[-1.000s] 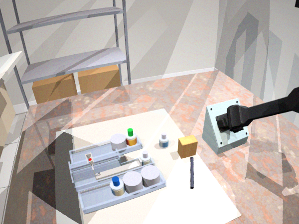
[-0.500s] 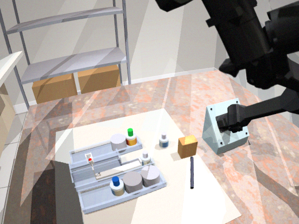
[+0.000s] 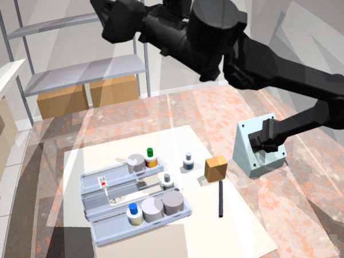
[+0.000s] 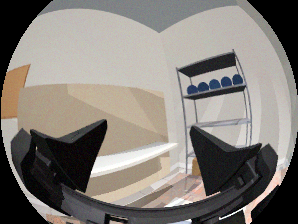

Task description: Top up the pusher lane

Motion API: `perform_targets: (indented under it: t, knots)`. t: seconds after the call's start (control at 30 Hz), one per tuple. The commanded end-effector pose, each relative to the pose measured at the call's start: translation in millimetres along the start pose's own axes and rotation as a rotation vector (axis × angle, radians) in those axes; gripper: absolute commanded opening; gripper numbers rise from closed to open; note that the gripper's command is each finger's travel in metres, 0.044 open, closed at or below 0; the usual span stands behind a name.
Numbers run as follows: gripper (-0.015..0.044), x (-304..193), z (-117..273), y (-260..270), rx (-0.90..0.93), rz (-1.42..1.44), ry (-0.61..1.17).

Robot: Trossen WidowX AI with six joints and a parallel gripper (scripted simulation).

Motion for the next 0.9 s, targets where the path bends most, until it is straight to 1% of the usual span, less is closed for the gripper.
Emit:
perform_targets:
  t: [0.0, 0.23, 0.47, 0.67, 0.87]
  knots:
    - [0.0440, -45, -18, -43, -0.090, 0.248, 0.215]
    - [0.0440, -108, -25, -115, -0.163, 0.594, 0.609]
    - [0.0440, -160, -6, -190, -0.130, 0.834, 1.074]
    - [0.0440, -194, 32, -248, 0.011, 0.897, 1.508]
    - [0.0440, -214, 82, -289, 0.257, 0.775, 1.886]
Point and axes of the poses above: the point midway between the two fingers, 35 mm back from their tips, its own z axis back along the fingers, its own y axis across the jaws, x = y × z, the point moved 6 cm from there along z, back along the fingers, and after that the axes turned 4 degrees about -z, right-handed, at the moved point
